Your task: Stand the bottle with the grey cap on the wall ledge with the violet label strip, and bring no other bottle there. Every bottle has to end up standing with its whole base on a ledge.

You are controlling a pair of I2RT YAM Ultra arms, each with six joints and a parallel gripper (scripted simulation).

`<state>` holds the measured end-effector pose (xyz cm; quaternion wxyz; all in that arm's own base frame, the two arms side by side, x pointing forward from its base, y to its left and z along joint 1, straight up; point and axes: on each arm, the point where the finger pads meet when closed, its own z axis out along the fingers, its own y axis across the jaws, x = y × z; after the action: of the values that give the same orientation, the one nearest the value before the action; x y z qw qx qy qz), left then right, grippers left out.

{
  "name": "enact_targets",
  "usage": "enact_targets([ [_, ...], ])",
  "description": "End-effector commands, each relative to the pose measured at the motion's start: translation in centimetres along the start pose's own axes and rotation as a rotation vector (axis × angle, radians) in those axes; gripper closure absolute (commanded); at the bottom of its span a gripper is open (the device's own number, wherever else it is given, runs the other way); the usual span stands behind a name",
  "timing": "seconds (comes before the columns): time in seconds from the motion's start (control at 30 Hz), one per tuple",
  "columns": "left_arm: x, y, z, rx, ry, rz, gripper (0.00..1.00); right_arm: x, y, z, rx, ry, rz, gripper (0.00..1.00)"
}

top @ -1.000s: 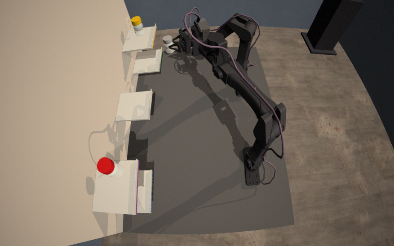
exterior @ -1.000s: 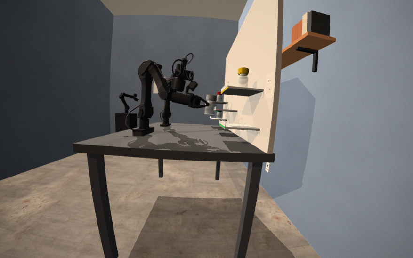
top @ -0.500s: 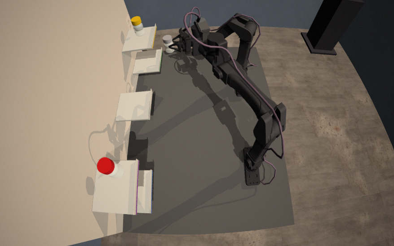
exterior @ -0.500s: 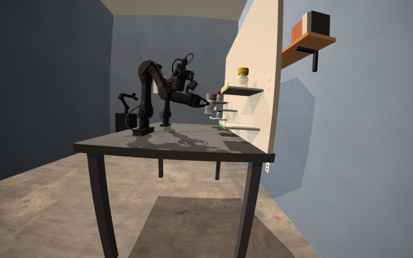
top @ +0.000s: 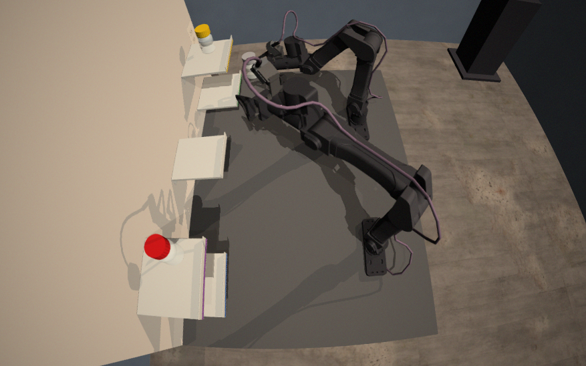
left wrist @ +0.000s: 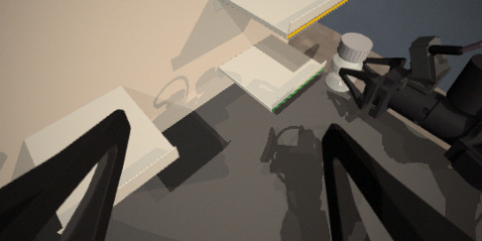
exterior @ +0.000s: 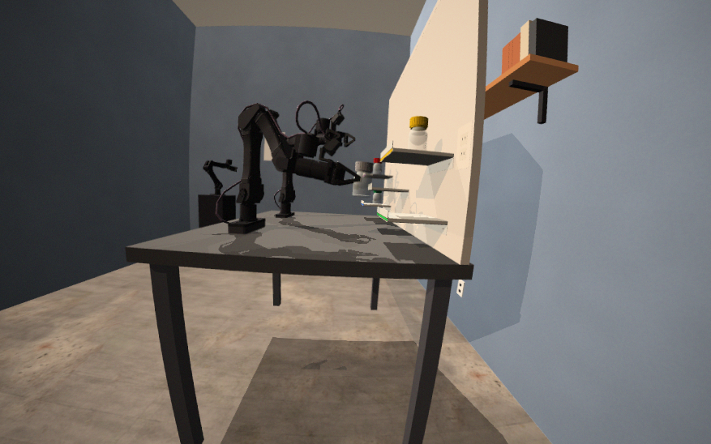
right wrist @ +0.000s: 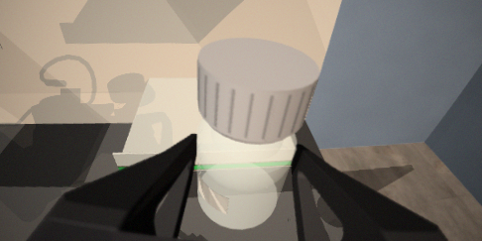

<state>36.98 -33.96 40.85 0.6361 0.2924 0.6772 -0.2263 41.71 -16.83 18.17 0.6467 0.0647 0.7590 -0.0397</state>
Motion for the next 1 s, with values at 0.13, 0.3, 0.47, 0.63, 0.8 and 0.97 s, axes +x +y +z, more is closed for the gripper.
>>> enact_targets([
  [0.13,-0.8,14.7,-9.4,-0.348,-0.08,-0.059,0.0,-2.5,0.1,-0.4,0.0,-0.074,-0.031,0.5],
  [0.3,0.7,19.3,-13.6,-0.488,-0.071,-0.076,0.0,-2.5,0.1,-0.4,0.0,-0.074,-0.031,0.5],
  [0.47,2.2,23.4,-19.0,-0.651,-0.077,-0.091,0.0,-2.5,0.1,-0.4,0.0,-0.074,-0.031,0.5],
  [0.63,3.0,25.2,-22.0,-0.739,-0.082,-0.095,0.0,-2.5,0.1,-0.4,0.0,-0.074,-0.031,0.5],
  [0.8,3.3,25.5,-22.7,-0.758,-0.079,-0.096,0.0,-2.5,0.1,-0.4,0.0,-0.074,-0.031,0.5],
  [0.97,3.2,25.5,-22.7,-0.759,-0.081,-0.094,0.0,-2.1,-0.3,-0.4,0.026,-0.039,-0.003,0.5],
])
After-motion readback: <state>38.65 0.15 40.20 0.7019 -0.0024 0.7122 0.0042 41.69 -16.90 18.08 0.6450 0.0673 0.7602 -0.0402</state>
